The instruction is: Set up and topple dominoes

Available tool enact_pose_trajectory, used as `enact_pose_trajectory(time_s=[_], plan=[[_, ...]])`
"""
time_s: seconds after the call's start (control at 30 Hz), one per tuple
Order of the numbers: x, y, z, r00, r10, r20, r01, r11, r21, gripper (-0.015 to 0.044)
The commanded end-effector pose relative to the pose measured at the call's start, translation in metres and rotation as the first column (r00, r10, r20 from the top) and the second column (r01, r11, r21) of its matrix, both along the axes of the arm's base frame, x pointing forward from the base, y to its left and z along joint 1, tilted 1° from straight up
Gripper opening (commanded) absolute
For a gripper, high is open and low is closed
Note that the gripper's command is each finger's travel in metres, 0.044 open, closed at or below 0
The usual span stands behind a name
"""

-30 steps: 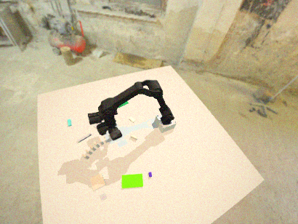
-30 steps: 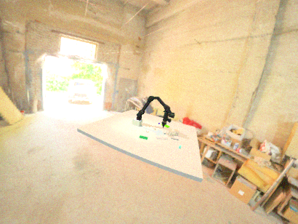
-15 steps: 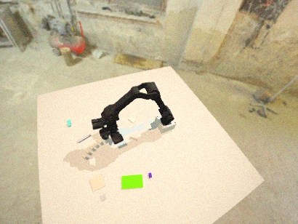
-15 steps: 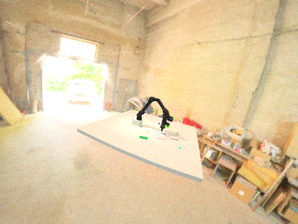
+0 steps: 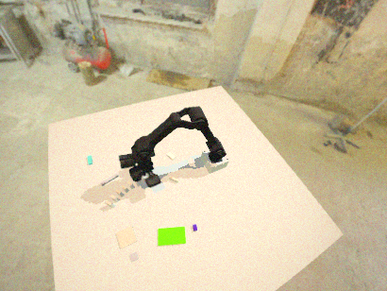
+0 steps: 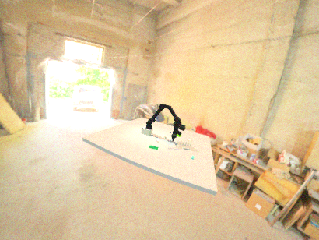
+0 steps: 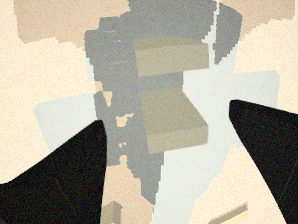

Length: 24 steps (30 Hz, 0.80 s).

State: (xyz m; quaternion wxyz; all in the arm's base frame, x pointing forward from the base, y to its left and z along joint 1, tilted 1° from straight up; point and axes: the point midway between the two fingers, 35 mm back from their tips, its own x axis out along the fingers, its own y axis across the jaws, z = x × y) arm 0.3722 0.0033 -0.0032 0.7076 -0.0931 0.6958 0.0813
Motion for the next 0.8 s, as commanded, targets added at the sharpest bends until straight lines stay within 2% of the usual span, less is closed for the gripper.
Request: enact_pose_trajectory(time_s=[0.0,0.03,0.17,0.4,0.67,0.77], plan=[[0.000,0.000,0.000,1.000,-0.001,0.001,0.001,1.000,0.000,0.0422],[0.000,0.000,0.000,1.000,-0.001,0.001,0.001,1.000,0.000,0.0440],[0.002,0.000,0.011,1.000,-0.001,0.001,0.001,1.000,0.000,0.0440],[-0.001,0.002,0.125,1.000,0.000,0.000,0.000,1.000,0.000,0.0440],[-0.002,0.002,0.130,1.000,0.000,0.000,0.000,1.000,0.000,0.0440],[-0.010,-0.016,0.123,0.993,-0.119,0.002,0.119,0.993,0.001,0.0440]])
